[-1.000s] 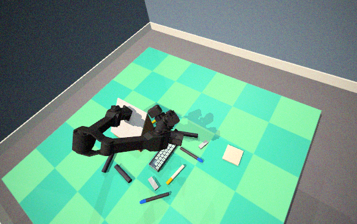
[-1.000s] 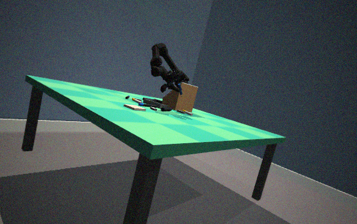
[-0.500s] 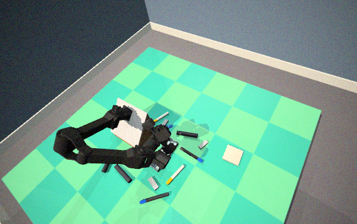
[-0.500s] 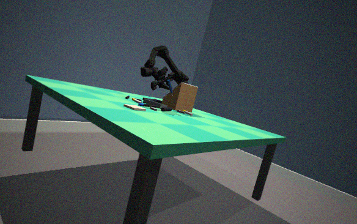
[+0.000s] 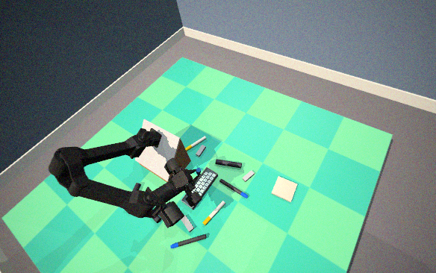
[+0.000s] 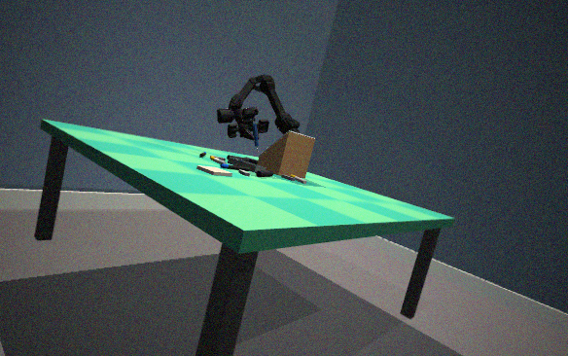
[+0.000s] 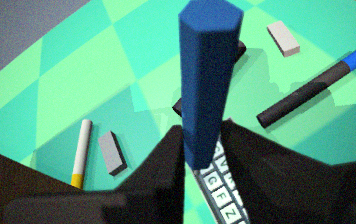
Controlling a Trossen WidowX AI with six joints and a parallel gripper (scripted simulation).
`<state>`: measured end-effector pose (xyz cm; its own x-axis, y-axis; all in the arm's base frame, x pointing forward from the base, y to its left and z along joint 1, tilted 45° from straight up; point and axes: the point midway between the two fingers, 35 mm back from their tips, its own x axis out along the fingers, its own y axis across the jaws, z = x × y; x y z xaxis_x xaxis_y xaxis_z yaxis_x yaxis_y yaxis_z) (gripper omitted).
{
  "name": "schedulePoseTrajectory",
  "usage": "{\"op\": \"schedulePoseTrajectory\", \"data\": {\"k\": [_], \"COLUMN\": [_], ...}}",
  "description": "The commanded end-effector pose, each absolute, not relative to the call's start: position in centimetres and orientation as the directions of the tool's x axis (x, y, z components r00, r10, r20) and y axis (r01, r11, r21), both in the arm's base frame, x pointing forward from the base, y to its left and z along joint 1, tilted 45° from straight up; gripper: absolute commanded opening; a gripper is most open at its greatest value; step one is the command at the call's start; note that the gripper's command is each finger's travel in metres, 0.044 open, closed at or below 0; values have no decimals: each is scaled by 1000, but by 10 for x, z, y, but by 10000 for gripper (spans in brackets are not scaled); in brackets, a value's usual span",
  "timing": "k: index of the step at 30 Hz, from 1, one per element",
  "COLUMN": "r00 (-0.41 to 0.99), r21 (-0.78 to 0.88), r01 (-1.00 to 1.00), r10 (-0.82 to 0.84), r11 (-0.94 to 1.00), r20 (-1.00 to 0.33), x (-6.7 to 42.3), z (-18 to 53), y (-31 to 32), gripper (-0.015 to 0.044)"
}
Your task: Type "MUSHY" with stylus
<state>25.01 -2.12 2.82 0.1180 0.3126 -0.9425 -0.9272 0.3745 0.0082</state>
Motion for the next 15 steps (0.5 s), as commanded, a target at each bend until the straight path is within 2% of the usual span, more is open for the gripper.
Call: {"op": "schedulePoseTrajectory", "data": {"k": [1, 15], "r00": [184, 435], "r21": [-65, -375], "r01": [-931, -887], "r10": [309, 213], "r11": [359, 271], "r20": [-933, -875], "x": [250, 243], "z": [38, 80], "y": [-34, -85], "gripper": [0, 0]}}
